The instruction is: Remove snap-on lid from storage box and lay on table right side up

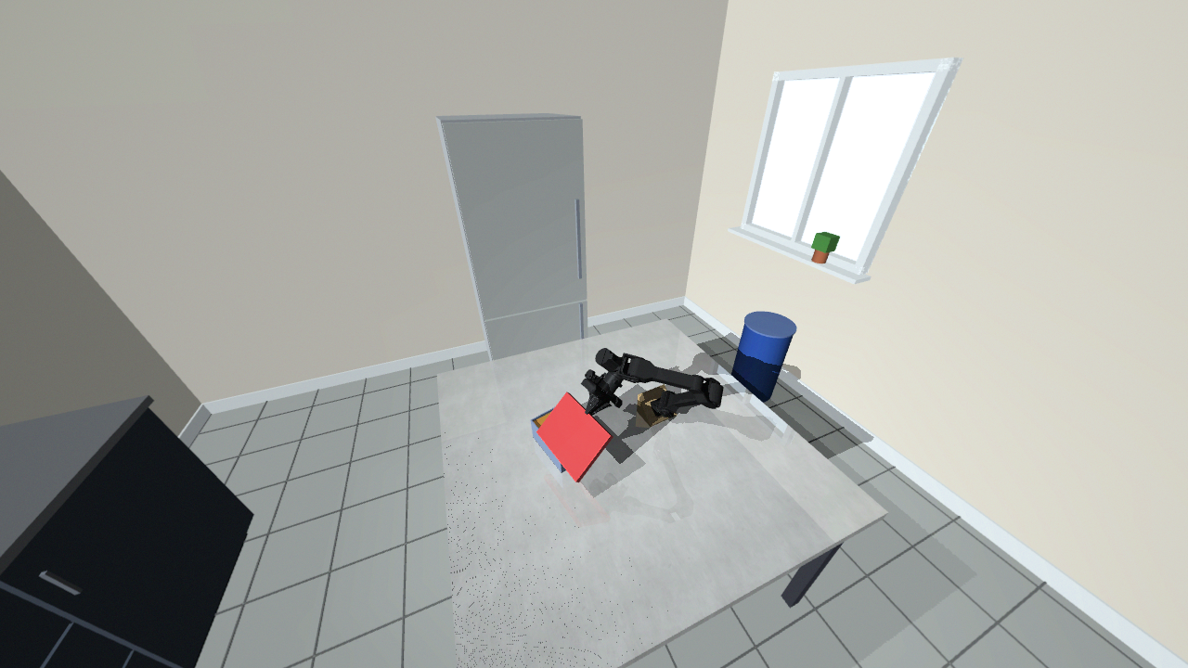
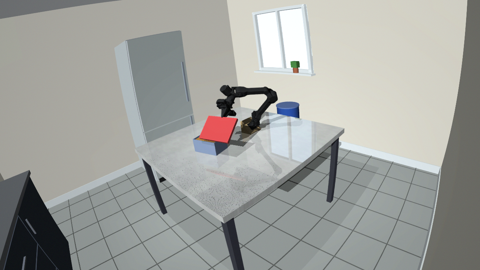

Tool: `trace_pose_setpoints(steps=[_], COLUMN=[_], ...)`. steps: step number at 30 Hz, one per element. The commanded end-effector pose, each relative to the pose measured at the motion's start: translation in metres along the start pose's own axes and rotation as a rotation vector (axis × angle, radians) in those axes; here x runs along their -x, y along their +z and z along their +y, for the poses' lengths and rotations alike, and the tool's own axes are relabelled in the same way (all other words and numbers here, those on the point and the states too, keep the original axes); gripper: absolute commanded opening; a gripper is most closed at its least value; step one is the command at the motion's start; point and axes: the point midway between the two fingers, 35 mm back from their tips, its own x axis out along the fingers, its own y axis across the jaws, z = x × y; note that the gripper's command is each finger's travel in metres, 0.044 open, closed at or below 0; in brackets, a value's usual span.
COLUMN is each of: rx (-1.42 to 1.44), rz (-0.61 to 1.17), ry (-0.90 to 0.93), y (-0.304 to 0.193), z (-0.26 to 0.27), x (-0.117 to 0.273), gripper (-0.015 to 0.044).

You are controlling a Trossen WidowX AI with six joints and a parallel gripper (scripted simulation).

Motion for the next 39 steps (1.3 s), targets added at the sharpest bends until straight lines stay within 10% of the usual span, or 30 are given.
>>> trace_pose_setpoints(steps=[1,39], rx=[-0.002,-0.006], rz=[-0.005,-0.004], ry=[0.003,0.002], y=[-0.009,-0.085], z=[0.000,-0.006], x=[0.002,0.008], gripper=[0.0000,0.0000])
